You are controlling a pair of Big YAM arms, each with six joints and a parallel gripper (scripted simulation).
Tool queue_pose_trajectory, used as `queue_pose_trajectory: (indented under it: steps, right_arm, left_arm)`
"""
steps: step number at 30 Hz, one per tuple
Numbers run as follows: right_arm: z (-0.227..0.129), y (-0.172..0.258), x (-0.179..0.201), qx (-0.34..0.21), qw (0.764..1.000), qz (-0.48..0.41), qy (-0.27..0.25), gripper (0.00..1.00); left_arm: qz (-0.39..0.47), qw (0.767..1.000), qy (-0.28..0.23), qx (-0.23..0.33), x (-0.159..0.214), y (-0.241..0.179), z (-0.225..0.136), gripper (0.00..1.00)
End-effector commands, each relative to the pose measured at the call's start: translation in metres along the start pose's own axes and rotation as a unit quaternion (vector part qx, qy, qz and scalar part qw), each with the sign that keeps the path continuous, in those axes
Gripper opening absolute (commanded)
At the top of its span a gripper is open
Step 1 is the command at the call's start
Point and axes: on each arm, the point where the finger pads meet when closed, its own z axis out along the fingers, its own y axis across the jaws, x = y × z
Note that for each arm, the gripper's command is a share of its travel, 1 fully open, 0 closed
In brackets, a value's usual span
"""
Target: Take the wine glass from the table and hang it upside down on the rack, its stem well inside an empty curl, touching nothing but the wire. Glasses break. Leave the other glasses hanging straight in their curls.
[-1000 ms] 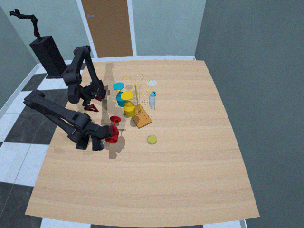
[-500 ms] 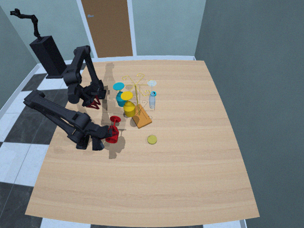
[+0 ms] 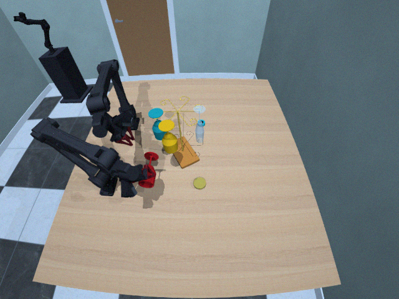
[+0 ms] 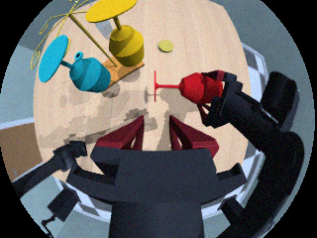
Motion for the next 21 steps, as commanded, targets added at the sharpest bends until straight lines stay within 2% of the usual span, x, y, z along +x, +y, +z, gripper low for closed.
queue_pose_trajectory:
  steps: [1, 21]
  right_arm:
    - [-0.010, 0.015, 0.002, -0.019, 1.000, -0.011, -0.004, 0.75]
    - [-0.010, 0.015, 0.002, -0.019, 1.000, -0.011, -0.004, 0.75]
  left_arm:
    - [-0.001, 1.000, -0.003, 0.002, -0.009, -0.004, 0.020, 0.35]
    - [-0.001, 1.000, -0.004, 0.002, -0.010, -0.007, 0.074, 0.35]
